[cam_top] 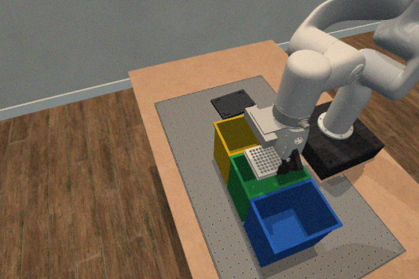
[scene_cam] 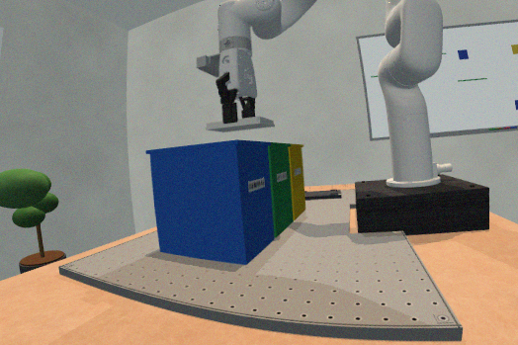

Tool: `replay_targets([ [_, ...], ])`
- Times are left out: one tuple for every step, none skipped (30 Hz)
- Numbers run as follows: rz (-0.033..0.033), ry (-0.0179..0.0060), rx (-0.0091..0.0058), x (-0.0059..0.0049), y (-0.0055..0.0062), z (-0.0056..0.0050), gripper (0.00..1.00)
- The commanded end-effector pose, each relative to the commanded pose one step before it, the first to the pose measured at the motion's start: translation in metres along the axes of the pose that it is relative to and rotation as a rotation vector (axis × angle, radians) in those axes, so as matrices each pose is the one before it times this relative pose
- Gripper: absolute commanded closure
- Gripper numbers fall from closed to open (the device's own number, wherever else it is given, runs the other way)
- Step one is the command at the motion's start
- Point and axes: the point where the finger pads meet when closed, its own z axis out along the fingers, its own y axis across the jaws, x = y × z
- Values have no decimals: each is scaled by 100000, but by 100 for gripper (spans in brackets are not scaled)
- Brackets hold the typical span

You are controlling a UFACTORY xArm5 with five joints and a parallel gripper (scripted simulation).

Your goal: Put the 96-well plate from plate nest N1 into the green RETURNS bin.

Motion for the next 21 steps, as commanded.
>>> replay_targets([
  [-3,362,128,94,2,-136,100],
  [0,0,0,-2,7,0,100],
  [0,0,0,-2,7,0,100],
  [0,0,0,-2,6,0,100],
  [0,0,0,0,0,0,100],
  [0,0,0,0,0,0,100],
  [0,0,0,-1,5,0,100],
  [0,0,0,-1,5,0,100],
  [0,0,0,-1,5,0,100],
  [0,0,0,-1,5,0,100],
  [0,0,0,-1,4,0,100],
  [0,0,0,-1,4,0,100],
  [0,0,0,-1,4,0,100],
  [0,0,0,-1,4,0,100],
  [0,0,0,-1,3,167,100],
  [0,0,0,-2,2,167,100],
  [0,0,0,-2,2,167,100],
  [0,0,0,-2,2,167,100],
  [0,0,0,-2,2,167,100],
  [0,0,0,-2,2,167,100],
  [0,0,0,-1,2,167,100],
])
